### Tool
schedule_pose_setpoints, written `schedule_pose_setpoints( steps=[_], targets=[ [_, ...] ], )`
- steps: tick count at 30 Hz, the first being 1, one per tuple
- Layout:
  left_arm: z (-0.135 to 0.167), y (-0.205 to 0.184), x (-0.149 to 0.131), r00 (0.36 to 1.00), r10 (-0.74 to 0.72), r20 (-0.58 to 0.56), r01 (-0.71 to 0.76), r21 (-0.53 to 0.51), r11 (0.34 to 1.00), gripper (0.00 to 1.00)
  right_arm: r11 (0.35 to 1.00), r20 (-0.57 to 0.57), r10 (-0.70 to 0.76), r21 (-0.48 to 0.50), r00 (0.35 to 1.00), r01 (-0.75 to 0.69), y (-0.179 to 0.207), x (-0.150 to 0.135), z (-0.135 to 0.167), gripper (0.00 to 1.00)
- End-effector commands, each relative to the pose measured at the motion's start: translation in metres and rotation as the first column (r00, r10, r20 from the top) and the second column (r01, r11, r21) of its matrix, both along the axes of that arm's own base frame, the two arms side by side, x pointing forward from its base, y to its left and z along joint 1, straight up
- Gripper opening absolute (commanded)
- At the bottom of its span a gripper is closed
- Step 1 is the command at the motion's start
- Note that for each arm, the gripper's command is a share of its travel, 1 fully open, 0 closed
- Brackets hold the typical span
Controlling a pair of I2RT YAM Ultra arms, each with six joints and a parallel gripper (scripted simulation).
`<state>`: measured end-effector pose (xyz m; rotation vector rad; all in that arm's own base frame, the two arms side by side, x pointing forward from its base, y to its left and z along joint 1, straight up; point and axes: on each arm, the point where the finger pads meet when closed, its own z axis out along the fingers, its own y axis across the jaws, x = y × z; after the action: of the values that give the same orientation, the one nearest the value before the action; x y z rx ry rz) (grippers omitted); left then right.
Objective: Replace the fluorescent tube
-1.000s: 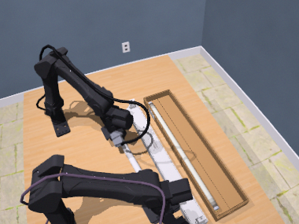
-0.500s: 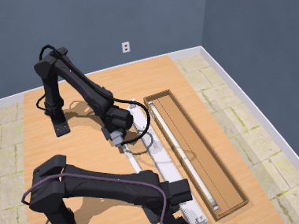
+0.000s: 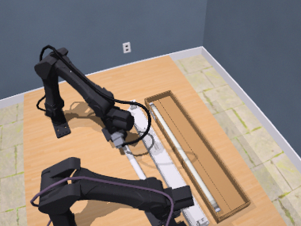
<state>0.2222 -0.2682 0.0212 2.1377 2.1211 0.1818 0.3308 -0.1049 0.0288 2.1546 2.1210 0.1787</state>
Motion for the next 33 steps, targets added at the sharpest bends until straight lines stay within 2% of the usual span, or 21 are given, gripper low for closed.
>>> schedule_pose_setpoints(
  steps=[1,3,4,6,10,11,29,33],
  targets=[
    [0.006,-0.005,-0.001,1.0,-0.006,0.002,0.006,-0.024,1.0,0.11,1.0,0.024,-0.003,-0.023,1.0,0.004,-0.002,0.009,-0.007,0.49],
    [0.006,-0.005,-0.001,1.0,-0.006,0.002,0.006,-0.024,1.0,0.11,1.0,0.016,-0.004,-0.021,1.0,0.004,-0.002,0.008,-0.015,0.49],
    [0.006,-0.005,-0.001,1.0,-0.006,0.002,0.006,-0.024,1.0,0.11,1.0,0.021,0.002,-0.023,1.0,-0.002,0.0,0.01,-0.013,0.49],
    [0.006,-0.005,-0.001,1.0,-0.006,0.002,0.006,-0.024,1.0,0.11,0.999,0.074,0.006,-0.044,0.997,-0.003,-0.008,0.019,0.011,0.49],
    [0.006,-0.005,-0.001,1.0,-0.006,0.002,0.006,-0.024,1.0,0.11,0.999,0.06,0.006,-0.039,0.998,-0.004,-0.005,0.011,0.007,0.49],
    [0.006,-0.005,-0.001,1.0,-0.006,0.002,0.006,-0.024,1.0,0.11,0.999,0.057,0.006,-0.038,0.998,-0.004,-0.005,0.011,0.007,0.11],
    [0.006,-0.005,-0.001,1.0,-0.006,0.002,0.006,-0.023,1.0,0.11,0.999,0.057,0.004,-0.037,0.998,-0.002,-0.005,0.011,0.007,0.11],
    [0.019,-0.01,0.003,1.0,-0.005,0.015,0.005,-0.041,0.999,0.11,0.999,0.067,0.006,-0.041,0.998,-0.004,-0.007,0.016,0.015,0.11]
  ],
)
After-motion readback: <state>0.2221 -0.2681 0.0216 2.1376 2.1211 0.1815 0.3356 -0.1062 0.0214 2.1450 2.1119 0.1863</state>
